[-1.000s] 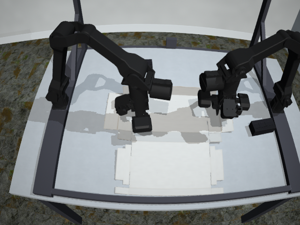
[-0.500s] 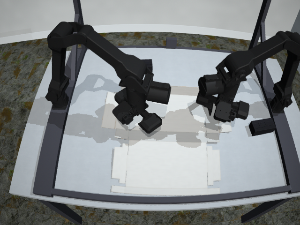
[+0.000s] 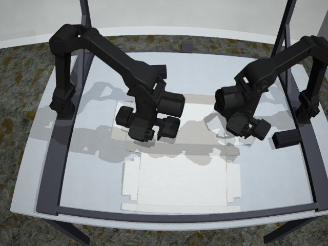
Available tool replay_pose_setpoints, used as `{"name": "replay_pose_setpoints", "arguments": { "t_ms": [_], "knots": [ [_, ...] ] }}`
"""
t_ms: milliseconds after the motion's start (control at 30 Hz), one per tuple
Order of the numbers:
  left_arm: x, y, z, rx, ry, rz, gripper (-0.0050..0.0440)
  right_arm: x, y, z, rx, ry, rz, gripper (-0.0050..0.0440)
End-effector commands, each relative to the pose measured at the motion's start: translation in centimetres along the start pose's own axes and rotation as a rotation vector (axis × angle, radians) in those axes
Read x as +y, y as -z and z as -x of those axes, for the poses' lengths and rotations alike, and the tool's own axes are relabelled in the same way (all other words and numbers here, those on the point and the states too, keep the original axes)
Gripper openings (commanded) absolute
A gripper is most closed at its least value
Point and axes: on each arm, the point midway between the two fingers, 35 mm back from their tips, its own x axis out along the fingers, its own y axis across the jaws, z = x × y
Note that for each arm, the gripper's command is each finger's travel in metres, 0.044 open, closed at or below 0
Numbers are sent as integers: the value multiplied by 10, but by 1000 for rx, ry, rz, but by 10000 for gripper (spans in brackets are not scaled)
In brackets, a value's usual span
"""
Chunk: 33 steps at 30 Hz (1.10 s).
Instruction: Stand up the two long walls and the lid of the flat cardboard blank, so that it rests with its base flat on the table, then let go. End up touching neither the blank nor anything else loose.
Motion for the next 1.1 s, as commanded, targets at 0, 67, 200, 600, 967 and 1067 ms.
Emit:
{"name": "replay_pose_setpoints", "arguments": {
  "t_ms": [0, 67, 200, 600, 967, 1067],
  "knots": [
    [-1, -9, 5, -14, 10, -99, 316, 3, -6, 13, 1, -32, 196, 311],
    [0, -11, 5, -14, 9, -139, 316, 2, -7, 14, -1, -31, 279, 311],
    [1, -14, 5, -14, 9, -200, 316, 1, -10, 16, -3, -30, 403, 311],
    [4, -27, 3, -16, 7, -449, 316, -4, -21, 22, -10, -25, 910, 311],
    [8, -38, 2, -18, 5, -657, 316, -9, -30, 28, -14, -20, 1336, 311],
    [9, -41, 2, -18, 5, -717, 316, -11, -32, 29, -15, -18, 1459, 311]
  ]
}}
